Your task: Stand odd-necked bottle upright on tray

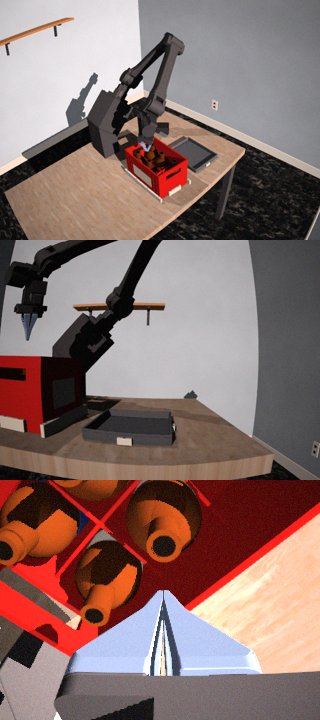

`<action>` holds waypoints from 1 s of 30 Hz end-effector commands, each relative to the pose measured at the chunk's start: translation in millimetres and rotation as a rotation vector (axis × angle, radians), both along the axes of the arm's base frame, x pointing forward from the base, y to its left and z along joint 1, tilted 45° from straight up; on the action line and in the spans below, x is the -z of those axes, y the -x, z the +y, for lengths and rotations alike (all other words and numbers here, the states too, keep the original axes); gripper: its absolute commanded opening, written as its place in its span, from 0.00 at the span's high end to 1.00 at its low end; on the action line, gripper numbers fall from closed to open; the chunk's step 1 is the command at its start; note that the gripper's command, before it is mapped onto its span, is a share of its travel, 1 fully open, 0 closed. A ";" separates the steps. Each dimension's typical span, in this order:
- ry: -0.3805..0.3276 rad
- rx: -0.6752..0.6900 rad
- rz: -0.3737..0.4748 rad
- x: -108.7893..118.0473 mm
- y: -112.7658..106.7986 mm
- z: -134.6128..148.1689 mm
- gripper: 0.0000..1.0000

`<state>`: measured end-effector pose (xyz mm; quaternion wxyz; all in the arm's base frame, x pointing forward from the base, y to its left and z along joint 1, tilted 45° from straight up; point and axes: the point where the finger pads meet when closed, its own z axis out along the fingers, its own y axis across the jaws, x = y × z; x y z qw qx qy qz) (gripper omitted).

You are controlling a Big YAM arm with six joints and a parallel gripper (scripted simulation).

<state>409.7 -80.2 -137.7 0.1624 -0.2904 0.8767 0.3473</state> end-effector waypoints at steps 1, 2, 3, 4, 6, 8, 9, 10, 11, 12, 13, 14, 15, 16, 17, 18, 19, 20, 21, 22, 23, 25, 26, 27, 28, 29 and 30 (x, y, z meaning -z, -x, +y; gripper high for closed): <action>0.024 0.008 -0.043 -15.4 -17.6 -16.3 1.00; 0.024 0.008 -0.043 -15.4 -17.6 -16.3 1.00; 0.024 0.008 -0.043 -15.4 -17.6 -16.3 1.00; 0.024 0.008 -0.043 -15.4 -17.6 -16.3 1.00; 0.024 0.008 -0.043 -15.4 -17.6 -16.3 1.00; 0.024 0.008 -0.043 -15.4 -17.6 -16.3 1.00; 0.019 0.003 -0.032 -15.3 -15.4 -9.5 1.00; 0.004 -0.007 -0.003 -16.4 -5.7 8.3 1.00; 0.009 -0.006 -0.016 -24.0 -10.1 15.3 1.00; 0.013 -0.006 -0.025 -35.0 -13.7 25.9 1.00; 0.013 -0.006 -0.025 -35.0 -13.7 25.9 1.00; 0.013 -0.006 -0.025 -35.0 -13.7 25.9 1.00; 0.012 -0.006 -0.025 -47.6 -15.0 38.8 1.00; 0.011 -0.006 -0.025 -58.8 -15.6 50.6 1.00; 0.009 -0.006 -0.025 -66.7 -15.6 59.0 1.00; 0.008 -0.006 -0.025 -70.5 -15.5 63.2 1.00; 0.012 -0.007 -0.024 -70.6 -15.2 63.4 1.00; 0.013 -0.008 -0.023 -70.5 -15.1 63.3 0.39; 0.021 -0.007 -0.047 -74.9 -27.1 59.3 0.39; 0.024 0.031 -0.051 -75.8 -28.3 41.7 0.39; 0.009 0.031 -0.009 -60.6 -16.8 46.0 0.39; 0.002 0.031 0.008 -57.7 -7.8 49.4 0.39; 0.002 0.031 0.009 -57.7 -7.7 49.5 0.39; 0.004 0.031 0.004 -58.9 -10.8 48.3 0.39; 0.006 0.010 -0.004 -60.2 -15.4 55.6 0.39; 0.006 -0.003 -0.005 -60.5 -16.2 61.2 0.39; 0.006 -0.003 -0.005 -60.5 -16.2 61.2 0.39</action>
